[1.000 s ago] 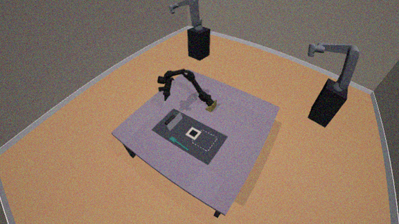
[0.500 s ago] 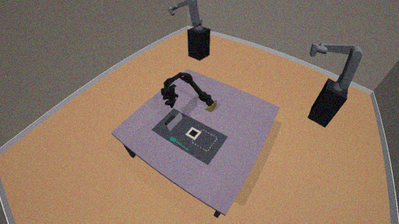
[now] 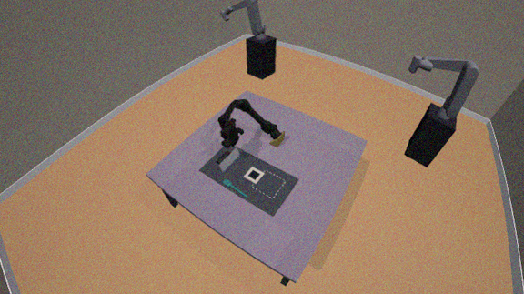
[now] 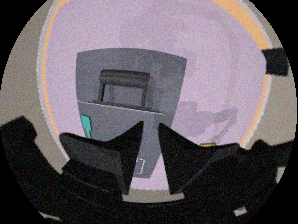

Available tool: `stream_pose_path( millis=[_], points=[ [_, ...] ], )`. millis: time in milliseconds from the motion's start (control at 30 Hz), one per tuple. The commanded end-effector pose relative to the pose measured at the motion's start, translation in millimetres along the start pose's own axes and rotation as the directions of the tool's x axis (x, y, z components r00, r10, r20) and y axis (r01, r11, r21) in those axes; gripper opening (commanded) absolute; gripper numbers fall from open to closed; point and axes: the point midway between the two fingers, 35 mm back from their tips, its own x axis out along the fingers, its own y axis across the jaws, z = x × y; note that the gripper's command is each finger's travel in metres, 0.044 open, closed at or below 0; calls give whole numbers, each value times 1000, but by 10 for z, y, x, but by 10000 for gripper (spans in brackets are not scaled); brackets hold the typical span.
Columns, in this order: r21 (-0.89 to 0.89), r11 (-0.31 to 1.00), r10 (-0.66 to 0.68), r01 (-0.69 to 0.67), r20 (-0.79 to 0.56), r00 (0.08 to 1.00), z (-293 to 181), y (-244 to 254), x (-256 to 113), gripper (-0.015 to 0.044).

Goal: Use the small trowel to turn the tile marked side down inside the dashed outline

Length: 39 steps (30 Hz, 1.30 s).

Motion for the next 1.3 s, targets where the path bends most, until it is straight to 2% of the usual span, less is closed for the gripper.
stream_pose_path(
  millis=[0, 300, 1267],
  points=[
    [30, 999, -12, 12, 16, 1000, -14, -18, 11, 100],
    [19, 1000, -9, 8, 8, 1000, -9, -11, 19, 100],
    [18, 1000, -24, 23, 36, 999, 23, -65, 370, 100]
  ],
)
